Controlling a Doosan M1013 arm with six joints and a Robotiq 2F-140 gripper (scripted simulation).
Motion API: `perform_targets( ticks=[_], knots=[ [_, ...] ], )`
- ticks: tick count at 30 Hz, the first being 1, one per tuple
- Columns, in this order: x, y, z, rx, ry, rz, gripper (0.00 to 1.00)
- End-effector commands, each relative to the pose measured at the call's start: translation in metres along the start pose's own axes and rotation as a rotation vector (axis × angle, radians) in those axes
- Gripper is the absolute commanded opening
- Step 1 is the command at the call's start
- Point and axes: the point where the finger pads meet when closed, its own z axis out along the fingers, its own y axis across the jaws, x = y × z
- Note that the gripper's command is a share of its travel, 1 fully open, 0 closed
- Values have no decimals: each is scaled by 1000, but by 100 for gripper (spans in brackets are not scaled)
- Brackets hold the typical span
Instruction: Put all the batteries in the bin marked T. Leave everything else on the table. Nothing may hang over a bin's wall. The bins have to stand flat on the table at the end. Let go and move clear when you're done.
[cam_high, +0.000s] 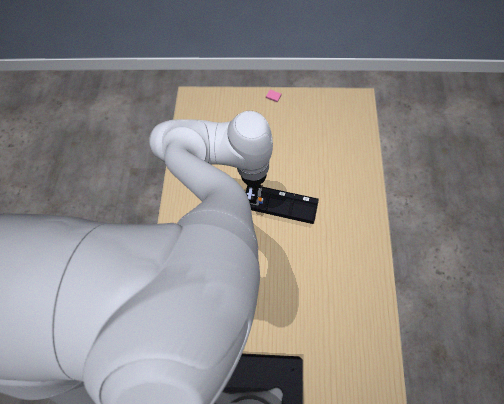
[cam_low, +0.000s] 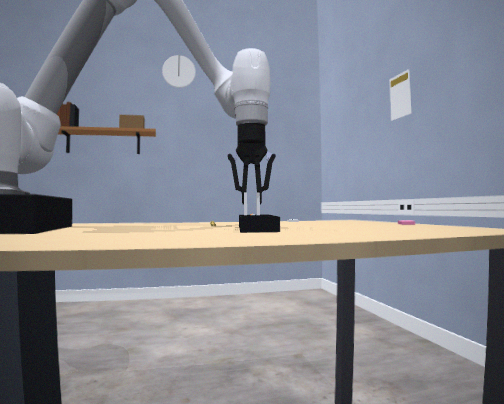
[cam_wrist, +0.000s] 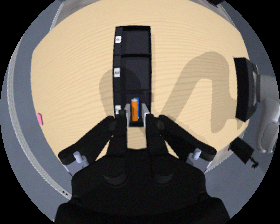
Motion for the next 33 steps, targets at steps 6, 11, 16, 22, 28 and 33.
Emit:
perform_targets(
  ticks=[6,11,16,22,28,33],
  knots=[
    [0,0,-1,1,-1,0,26],
    [0,0,-6,1,-1,0,26],
    [0,0,-21,1,-1,0,26],
    [0,0,-29,1,-1,0,26],
    [0,0,-45,1,-1,0,100],
    [0,0,-57,1,-1,0,100]
  ],
)
